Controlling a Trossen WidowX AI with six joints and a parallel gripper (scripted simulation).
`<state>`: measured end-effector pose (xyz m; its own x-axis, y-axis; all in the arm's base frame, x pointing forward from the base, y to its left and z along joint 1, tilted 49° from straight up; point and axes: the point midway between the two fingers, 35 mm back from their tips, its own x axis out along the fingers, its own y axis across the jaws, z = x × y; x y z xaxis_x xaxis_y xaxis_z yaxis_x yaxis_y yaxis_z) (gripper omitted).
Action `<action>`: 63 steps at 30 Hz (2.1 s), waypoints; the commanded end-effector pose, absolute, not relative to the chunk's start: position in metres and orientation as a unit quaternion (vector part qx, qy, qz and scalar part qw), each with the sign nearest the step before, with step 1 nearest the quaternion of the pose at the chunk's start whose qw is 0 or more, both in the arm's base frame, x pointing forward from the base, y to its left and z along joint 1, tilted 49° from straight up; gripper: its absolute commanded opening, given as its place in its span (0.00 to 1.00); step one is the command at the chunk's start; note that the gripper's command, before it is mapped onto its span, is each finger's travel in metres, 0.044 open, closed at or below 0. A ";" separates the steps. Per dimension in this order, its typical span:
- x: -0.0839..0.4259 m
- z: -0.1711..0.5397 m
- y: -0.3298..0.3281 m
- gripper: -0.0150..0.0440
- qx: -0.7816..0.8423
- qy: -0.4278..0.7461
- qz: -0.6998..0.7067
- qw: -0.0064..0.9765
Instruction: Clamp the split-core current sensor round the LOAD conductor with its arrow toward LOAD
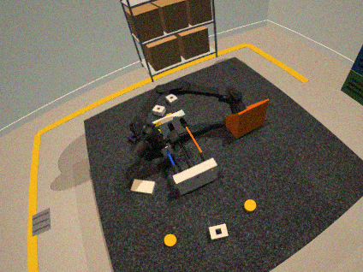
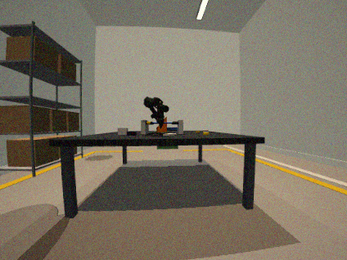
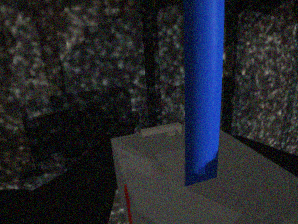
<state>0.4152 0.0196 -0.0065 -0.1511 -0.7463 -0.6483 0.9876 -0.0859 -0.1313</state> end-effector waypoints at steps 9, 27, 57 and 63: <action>0.415 -0.006 0.020 0.68 0.215 0.281 -0.704 0.615; 0.415 -0.006 0.020 0.68 0.215 0.281 -0.704 0.615; 0.397 0.069 0.112 1.00 0.254 0.247 -0.611 0.708; 0.397 0.069 0.112 1.00 0.254 0.247 -0.611 0.708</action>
<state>0.3981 0.1106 0.0667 0.1250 -0.7389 -0.6621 0.9913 0.1211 0.0519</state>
